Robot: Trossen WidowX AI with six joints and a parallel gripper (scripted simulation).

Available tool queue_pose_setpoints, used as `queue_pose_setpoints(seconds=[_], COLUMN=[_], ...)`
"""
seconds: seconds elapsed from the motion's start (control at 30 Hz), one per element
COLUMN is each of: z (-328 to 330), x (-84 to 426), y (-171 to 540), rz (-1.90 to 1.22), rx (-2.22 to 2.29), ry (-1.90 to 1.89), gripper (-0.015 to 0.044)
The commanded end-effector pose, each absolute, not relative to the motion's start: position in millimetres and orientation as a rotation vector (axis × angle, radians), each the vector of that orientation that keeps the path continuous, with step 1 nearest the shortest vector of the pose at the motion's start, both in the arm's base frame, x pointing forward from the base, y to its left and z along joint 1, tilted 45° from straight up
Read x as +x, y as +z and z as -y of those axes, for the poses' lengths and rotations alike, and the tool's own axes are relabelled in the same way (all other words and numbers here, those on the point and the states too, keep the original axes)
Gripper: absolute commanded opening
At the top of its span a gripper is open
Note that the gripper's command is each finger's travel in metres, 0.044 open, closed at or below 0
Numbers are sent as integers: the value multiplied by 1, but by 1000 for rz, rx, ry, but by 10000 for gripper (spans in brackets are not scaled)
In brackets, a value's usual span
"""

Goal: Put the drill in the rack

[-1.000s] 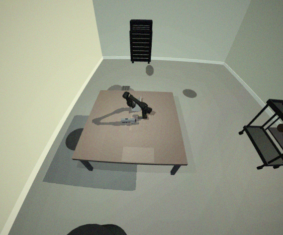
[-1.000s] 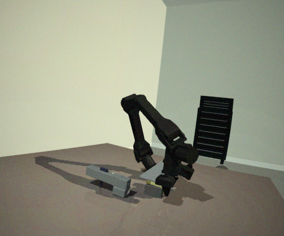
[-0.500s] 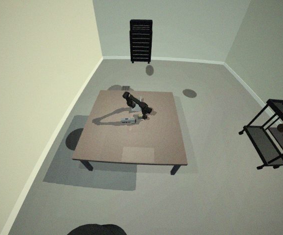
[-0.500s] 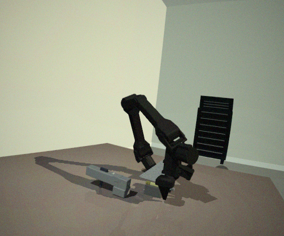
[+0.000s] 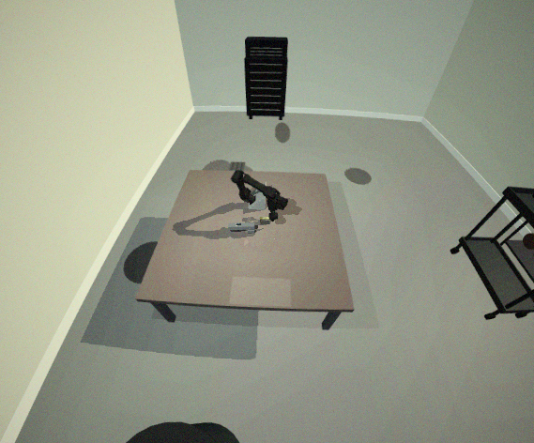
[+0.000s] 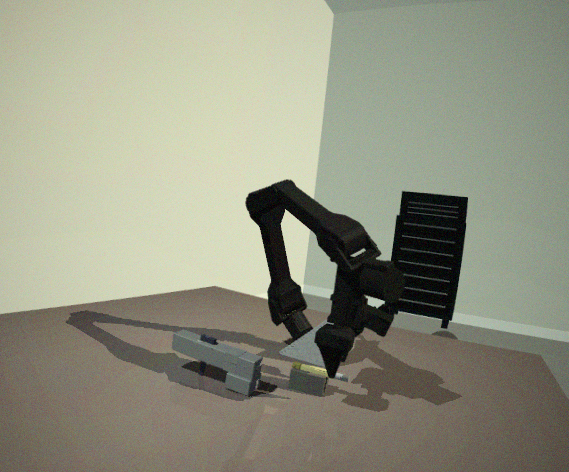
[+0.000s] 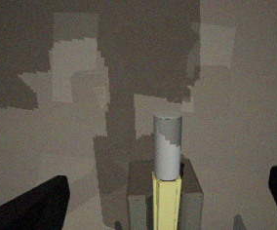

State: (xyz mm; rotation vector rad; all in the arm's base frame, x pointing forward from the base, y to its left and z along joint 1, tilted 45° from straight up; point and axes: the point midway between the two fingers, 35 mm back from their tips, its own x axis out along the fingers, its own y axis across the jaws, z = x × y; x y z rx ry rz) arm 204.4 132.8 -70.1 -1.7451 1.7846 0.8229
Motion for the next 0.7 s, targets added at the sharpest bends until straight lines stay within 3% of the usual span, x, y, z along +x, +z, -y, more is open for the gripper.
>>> queue_pose_setpoints(seconds=[0.0, 0.3, 0.67], z=[-146, -146, -110], x=[205, 213, 276], y=[-57, -53, -34], rz=[-1786, -1776, -1685], rx=[-1740, -1688, -1244], ry=[821, 791, 510], gripper=[440, 440, 440])
